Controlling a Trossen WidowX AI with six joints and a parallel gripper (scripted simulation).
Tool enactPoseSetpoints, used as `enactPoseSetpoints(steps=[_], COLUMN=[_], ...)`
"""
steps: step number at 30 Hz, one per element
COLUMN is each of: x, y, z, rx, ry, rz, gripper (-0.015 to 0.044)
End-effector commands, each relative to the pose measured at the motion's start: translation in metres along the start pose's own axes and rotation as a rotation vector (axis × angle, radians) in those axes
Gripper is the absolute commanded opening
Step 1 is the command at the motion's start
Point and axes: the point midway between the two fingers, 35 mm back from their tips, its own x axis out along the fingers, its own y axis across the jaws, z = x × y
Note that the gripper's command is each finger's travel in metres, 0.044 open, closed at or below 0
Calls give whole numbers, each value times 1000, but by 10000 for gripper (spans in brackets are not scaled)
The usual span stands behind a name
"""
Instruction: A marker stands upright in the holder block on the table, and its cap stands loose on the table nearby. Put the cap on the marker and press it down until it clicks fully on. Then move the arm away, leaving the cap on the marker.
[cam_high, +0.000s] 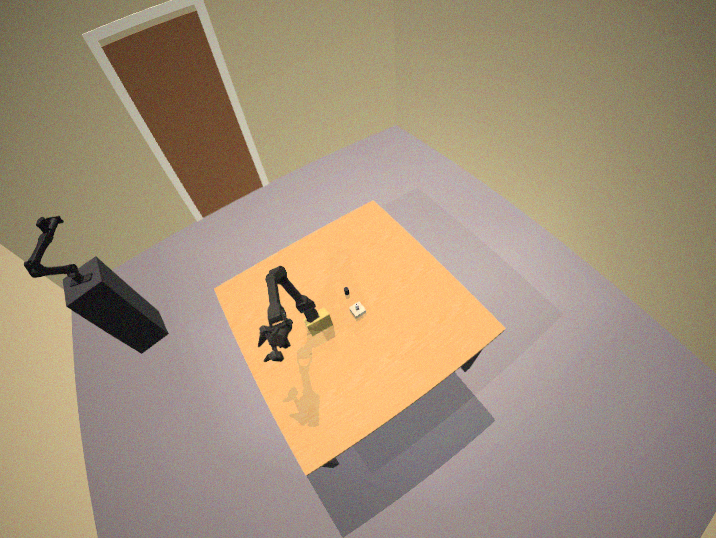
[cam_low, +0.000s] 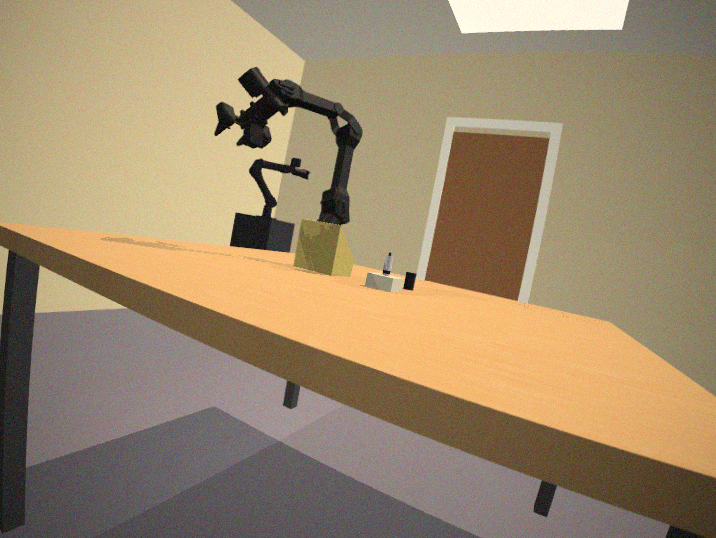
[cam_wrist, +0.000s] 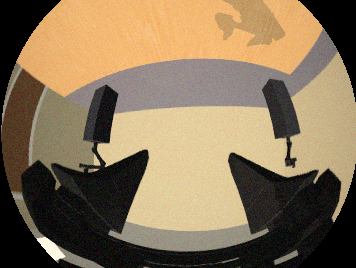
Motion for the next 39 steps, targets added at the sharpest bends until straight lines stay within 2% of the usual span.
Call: enactPoseSetpoints(steps=[1, 6, 14, 20, 30, 39], x=[-1, -37, -145, -217, -300, -347], y=[-1, -21, -54, -51, 2, 94], z=[0, 19, 90, 150, 254, 347], rx=[3, 120, 352, 437, 518, 473], ry=[-1, -45, -278, -499, -832, -1063], rz=[-4, -137, -436, -547, -500, -268], gripper=[374, 249, 249, 249, 249, 249])
